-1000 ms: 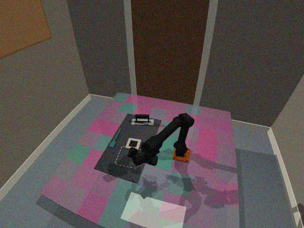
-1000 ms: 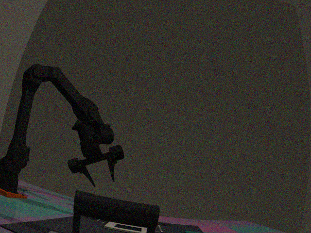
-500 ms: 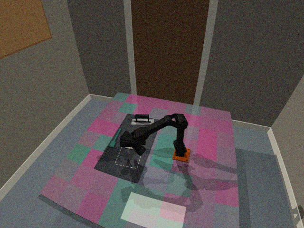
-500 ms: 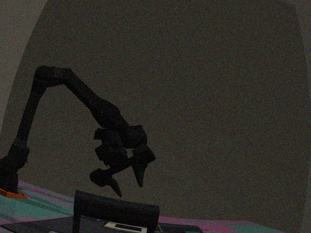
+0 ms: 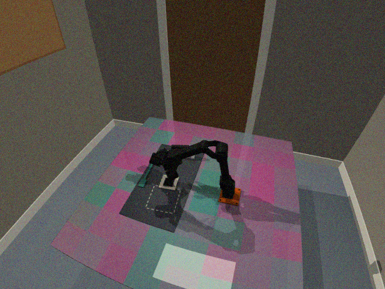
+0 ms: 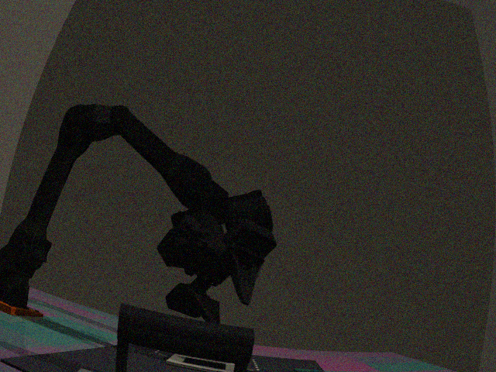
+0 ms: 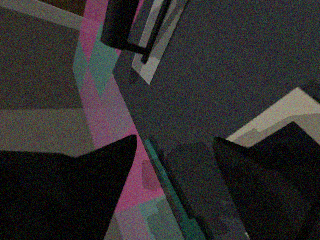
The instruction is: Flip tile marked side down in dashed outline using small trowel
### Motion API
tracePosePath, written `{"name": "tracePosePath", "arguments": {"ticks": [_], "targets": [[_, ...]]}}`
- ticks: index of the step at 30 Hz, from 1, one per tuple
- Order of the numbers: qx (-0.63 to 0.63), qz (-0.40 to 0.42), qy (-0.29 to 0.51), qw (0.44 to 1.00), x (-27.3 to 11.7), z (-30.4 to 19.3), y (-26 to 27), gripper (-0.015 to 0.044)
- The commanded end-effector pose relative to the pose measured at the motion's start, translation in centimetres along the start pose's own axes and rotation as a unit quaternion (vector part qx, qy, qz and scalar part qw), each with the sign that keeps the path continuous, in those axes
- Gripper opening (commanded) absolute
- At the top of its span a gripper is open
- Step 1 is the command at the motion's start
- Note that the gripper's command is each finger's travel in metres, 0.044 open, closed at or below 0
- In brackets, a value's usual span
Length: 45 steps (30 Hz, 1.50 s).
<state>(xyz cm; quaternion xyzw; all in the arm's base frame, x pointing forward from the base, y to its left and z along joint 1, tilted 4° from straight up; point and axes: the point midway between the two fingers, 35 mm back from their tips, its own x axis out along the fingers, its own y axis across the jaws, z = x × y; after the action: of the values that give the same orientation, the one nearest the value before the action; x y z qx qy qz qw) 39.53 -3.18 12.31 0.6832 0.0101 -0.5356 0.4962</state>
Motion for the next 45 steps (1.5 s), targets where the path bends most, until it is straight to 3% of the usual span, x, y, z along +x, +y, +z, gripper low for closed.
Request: {"name": "tracePosePath", "arguments": {"ticks": [1,15,45], "targets": [[0.057,0.012,-0.03,0.998,2.5,2.2,2.2,0.03],[0.218,0.044,-0.13,0.966,10.1,11.4,7.4,0.03],[0.22,0.046,-0.131,0.965,14.2,12.3,8.0,0.03]]}}
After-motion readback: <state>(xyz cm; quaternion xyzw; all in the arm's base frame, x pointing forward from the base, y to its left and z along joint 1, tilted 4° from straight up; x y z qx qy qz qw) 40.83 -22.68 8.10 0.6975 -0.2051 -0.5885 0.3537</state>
